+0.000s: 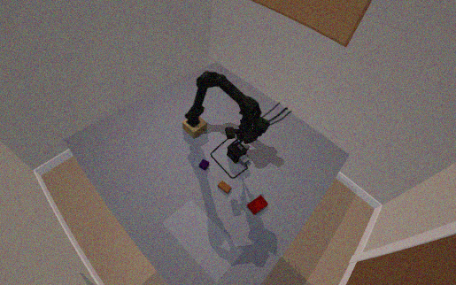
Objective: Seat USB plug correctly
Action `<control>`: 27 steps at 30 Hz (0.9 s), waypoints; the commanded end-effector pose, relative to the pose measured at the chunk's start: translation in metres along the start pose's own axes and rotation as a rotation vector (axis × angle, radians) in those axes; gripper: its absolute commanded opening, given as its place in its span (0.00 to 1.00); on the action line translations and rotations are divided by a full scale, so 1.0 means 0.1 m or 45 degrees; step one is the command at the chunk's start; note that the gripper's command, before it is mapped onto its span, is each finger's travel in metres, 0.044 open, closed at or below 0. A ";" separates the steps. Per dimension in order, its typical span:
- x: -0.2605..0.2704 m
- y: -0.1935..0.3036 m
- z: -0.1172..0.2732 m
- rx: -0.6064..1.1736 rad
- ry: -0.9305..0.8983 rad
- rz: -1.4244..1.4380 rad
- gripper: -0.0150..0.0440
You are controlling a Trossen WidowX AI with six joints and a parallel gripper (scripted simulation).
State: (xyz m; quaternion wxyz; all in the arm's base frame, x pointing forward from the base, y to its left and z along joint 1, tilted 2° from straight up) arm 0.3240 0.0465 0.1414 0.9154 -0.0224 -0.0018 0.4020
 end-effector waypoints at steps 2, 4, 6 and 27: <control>0.00 0.00 0.00 0.001 0.000 0.184 0.25; 0.00 0.00 0.00 0.001 0.000 0.250 0.25; 0.00 0.00 0.00 0.001 0.000 0.317 0.25; 0.00 0.00 0.00 0.000 0.000 1.017 0.25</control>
Point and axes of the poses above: the point midway between the two fingers, 35 mm back from their tips, its own z axis back along the fingers, its own x axis across the jaws, y = z × x, the point moved 3 cm from there along z, back along the fingers, and after that the axes turned 5 degrees about -z, right-handed, at the moved point
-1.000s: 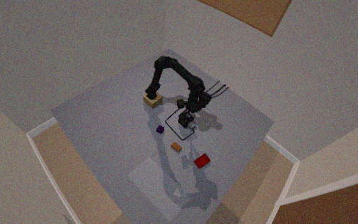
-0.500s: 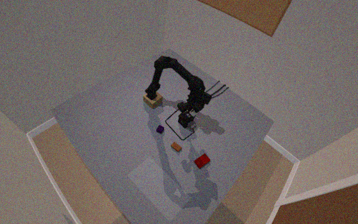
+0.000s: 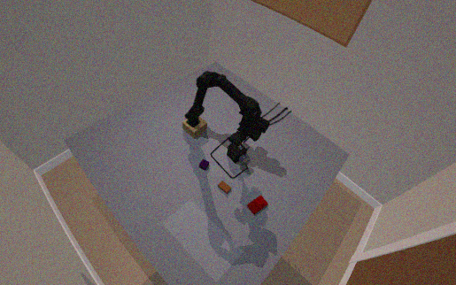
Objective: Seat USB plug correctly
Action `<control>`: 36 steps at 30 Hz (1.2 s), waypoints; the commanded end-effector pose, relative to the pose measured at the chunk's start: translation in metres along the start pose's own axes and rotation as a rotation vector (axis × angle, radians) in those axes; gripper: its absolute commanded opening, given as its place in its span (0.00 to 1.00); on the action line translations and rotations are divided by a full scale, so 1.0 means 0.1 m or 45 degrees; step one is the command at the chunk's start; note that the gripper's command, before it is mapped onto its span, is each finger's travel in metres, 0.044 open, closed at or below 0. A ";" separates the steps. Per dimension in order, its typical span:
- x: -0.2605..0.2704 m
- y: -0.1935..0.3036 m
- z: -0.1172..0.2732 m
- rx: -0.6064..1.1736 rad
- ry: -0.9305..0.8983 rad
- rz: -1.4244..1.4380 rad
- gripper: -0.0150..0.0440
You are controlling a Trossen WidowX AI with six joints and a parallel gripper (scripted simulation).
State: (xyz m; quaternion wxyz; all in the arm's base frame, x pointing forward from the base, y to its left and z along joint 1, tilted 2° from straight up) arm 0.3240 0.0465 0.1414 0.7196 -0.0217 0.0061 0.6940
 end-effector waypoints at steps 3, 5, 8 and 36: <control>0.00 0.00 0.00 0.000 0.000 0.217 0.25; 0.00 0.00 0.00 0.000 0.000 0.283 0.25; 0.00 0.00 0.00 0.000 0.000 0.383 0.25; 0.00 0.00 0.00 0.000 -0.001 1.317 0.25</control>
Point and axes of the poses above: the point midway between the two fingers, 35 mm back from their tips, its own z axis back along the fingers, its own x axis across the jaws, y = z × x, the point moved 3 cm from there along z, back along the fingers, and after that the axes turned 5 degrees about -z, right-handed, at the moved point
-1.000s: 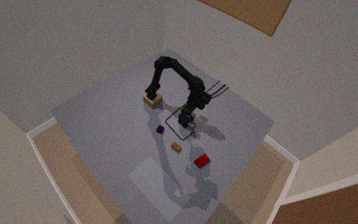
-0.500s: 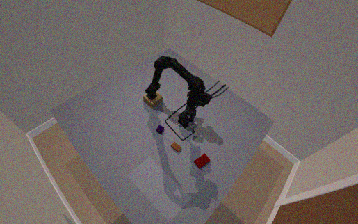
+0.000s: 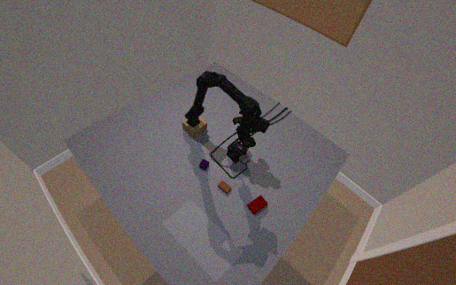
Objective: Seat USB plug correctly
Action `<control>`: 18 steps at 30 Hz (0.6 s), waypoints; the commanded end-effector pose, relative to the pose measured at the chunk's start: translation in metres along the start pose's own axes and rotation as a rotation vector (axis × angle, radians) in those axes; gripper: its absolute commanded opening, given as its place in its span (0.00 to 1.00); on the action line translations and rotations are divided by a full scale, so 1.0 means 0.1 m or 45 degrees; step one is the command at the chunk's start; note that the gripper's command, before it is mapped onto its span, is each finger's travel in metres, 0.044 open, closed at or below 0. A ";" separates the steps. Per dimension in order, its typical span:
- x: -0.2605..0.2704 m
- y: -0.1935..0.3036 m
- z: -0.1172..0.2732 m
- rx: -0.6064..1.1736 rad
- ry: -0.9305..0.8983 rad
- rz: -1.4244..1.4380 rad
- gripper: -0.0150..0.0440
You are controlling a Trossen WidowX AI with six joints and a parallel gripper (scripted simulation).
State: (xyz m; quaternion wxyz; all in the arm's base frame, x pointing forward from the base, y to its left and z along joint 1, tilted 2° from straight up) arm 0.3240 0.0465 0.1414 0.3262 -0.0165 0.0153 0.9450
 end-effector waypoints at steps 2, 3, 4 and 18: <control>0.00 0.00 0.00 0.000 -0.001 0.184 0.25; 0.00 0.00 0.00 0.000 -0.001 0.217 0.25; 0.00 0.00 0.00 0.000 -0.001 0.250 0.25; 0.00 0.00 0.00 0.000 -0.001 0.534 0.25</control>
Point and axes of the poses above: the point midway between the two fingers, 35 mm back from their tips, its own z axis back along the fingers, its own x axis across the jaws, y = z × x, the point moved 3 cm from there along z, back along the fingers, and after that the axes turned 5 degrees about -z, right-handed, at the moved point
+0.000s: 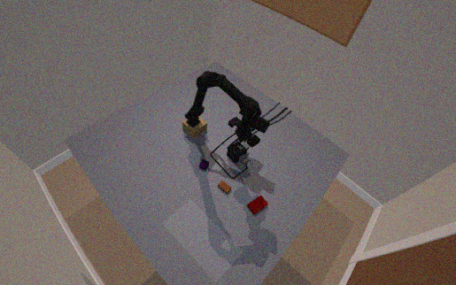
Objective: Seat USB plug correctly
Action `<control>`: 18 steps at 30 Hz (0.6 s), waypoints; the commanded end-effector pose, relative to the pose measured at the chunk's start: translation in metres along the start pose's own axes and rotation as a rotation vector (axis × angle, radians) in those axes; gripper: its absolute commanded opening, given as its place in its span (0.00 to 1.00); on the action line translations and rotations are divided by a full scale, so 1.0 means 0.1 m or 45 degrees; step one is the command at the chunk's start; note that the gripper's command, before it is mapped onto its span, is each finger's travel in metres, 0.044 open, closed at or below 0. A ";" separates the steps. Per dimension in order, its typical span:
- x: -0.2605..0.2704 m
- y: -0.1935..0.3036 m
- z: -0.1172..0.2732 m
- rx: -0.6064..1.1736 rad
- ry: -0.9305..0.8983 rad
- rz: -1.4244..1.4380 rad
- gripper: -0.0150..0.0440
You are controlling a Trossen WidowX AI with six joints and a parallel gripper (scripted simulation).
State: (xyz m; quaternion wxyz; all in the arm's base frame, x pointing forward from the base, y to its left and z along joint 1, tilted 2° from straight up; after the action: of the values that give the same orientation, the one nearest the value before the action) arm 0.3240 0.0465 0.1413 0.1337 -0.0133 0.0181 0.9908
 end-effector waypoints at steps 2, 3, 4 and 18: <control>0.00 0.00 0.00 0.000 -0.001 0.029 0.25; 0.00 0.00 0.00 0.000 -0.001 0.029 0.25; 0.00 0.00 0.00 0.000 -0.001 0.029 0.25; 0.00 -0.01 -0.01 -0.012 -0.001 0.022 0.25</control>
State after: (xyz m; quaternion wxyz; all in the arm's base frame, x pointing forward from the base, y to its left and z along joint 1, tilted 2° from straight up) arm 0.3241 0.0463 0.1407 0.1257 -0.0133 0.0174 0.9918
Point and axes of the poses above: the point midway between the two fingers, 35 mm back from their tips, its own z axis back along the fingers, its own x axis across the jaws, y = z × x, the point moved 3 cm from there along z, back along the fingers, and after that the axes turned 5 degrees about -z, right-handed, at the moved point
